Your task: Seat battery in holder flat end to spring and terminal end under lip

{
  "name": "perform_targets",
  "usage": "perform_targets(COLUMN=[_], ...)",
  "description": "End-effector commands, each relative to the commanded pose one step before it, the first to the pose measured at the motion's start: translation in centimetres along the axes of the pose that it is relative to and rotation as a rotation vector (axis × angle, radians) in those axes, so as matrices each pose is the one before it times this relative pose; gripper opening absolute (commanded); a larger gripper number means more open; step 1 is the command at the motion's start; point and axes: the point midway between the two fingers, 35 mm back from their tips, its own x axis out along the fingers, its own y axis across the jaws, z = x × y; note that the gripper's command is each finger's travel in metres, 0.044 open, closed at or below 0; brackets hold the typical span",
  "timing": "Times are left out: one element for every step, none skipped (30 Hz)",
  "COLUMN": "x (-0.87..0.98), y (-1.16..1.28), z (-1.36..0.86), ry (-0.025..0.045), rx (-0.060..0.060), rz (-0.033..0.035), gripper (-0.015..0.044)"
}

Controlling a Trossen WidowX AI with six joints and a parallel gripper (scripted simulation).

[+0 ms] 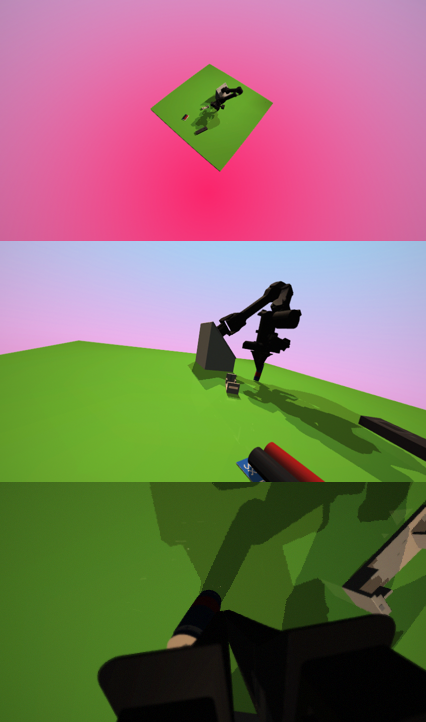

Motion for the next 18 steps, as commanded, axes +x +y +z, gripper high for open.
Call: perform_targets(x=[0.117, -0.001, -0.001, -0.001, -0.001, -0.001, -0.001, -0.001, -0.001, -0.001, -0.001, -0.001, -0.001, -0.002, -0.001, -0.001, 0.0, 0.0], y=[0.67, 0.167, 0.166, 0.166, 0.166, 0.166, 0.166, 0.165, 0.165, 0.165, 0.165, 0.164, 0.164, 0.164, 0.135, 0.081, 0.027, 0.0], z=[-0.184, -0.006, -0.007, -0.009, -0.01, -0.011, -0.012, -0.013, -0.014, -0.015, -0.016, -0.017, -0.019, -0.02, -0.017, -0.011, -0.004, 0.0], ry=[0.00538, -0.00009, -0.0001, -0.00011, -0.00012, -0.00013, -0.00014, -0.00015, -0.00016, -0.00017, -0.00018, -0.00019, -0.00019, -0.0002, -0.00017, -0.00011, -0.00004, 0.0], rx=[0.0044, 0.0, 0.0, 0.0, 0.0, 0.0, 0.0, 0.0, 0.0, 0.0, 0.0, 0.0001, 0.0001, 0.0001, 0.0, 0.0, 0.0, 0.0], rz=[0.00006, 0.00019, 0.00021, 0.00023, 0.00025, 0.00027, 0.0003, 0.00032, 0.00034, 0.00036, 0.00038, 0.0004, 0.00042, 0.00044, 0.00038, 0.00024, 0.00008, 0.0], gripper=[0.0, 0.0, 0.0, 0.0, 0.0, 0.0, 0.0, 0.0, 0.0, 0.0, 0.0, 0.0, 0.0, 0.0, 0.0, 0.0, 0.0, 0.0])
